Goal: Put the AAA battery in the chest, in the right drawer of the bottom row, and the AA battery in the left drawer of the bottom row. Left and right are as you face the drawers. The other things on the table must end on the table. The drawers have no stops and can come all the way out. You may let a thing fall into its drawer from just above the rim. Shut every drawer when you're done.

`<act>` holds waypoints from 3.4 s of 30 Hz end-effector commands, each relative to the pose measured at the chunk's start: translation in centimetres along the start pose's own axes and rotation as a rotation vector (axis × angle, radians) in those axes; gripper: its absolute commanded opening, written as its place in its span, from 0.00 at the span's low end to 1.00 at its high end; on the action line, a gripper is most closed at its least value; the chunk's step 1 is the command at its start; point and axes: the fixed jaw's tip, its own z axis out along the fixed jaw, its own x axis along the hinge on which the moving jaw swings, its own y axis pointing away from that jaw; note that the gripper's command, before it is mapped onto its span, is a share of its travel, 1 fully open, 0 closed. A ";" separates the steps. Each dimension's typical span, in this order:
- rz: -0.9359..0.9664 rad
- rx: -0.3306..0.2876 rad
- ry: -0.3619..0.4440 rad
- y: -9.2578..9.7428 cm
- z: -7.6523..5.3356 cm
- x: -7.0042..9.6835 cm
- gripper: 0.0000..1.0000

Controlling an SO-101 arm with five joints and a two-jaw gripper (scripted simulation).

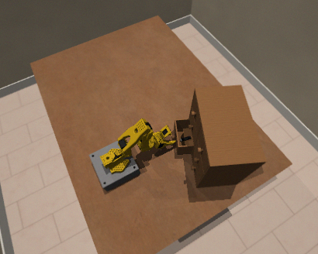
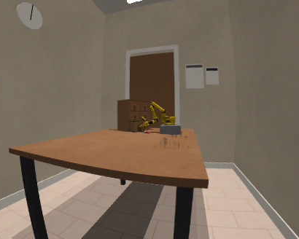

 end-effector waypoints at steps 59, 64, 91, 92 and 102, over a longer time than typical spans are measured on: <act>-0.005 0.011 -0.004 -0.3 0.0 -0.5 0.21; -0.005 0.011 -0.004 -0.3 0.0 -0.5 0.18; -0.005 0.011 -0.004 -0.3 0.0 -0.5 0.01; -0.005 0.011 -0.004 -0.3 0.0 -0.5 0.00; -0.005 0.011 -0.004 -0.3 0.0 -0.5 0.00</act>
